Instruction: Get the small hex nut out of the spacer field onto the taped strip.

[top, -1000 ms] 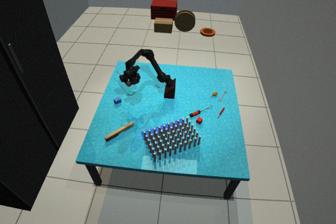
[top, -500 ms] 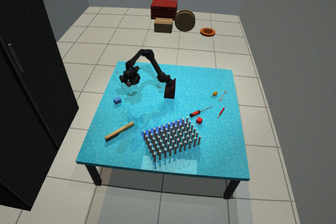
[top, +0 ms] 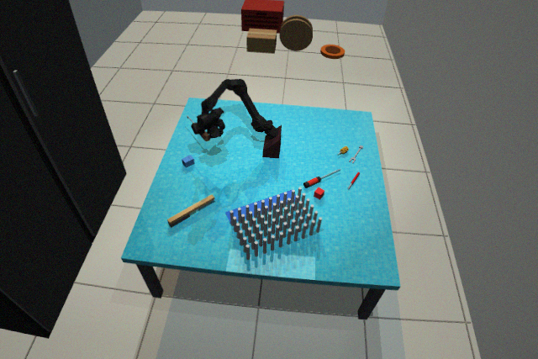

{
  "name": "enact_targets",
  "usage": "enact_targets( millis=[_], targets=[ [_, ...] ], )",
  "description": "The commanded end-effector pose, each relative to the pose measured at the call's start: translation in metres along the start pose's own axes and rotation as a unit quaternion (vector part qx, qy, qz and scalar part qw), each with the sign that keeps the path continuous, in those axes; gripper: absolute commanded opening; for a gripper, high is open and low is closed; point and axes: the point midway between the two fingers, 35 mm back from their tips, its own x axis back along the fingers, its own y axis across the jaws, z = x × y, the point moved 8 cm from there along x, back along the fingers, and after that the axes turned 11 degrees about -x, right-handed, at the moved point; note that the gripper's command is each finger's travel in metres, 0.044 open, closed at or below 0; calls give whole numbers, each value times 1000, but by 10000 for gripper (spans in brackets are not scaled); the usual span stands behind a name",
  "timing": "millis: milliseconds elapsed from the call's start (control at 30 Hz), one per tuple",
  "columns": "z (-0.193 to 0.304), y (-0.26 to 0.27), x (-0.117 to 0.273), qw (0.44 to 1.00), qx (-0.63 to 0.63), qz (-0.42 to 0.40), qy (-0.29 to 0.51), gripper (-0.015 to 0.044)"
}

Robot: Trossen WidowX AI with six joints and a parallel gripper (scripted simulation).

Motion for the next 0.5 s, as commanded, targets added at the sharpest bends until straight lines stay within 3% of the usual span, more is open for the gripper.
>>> enact_targets(
  millis=[0, 467],
  targets=[
    [-2, 1, -2, 1000, 3, -2, 0, 0],
    [-8, 3, -10, 1000, 1, -8, -1, 0]
  ],
)
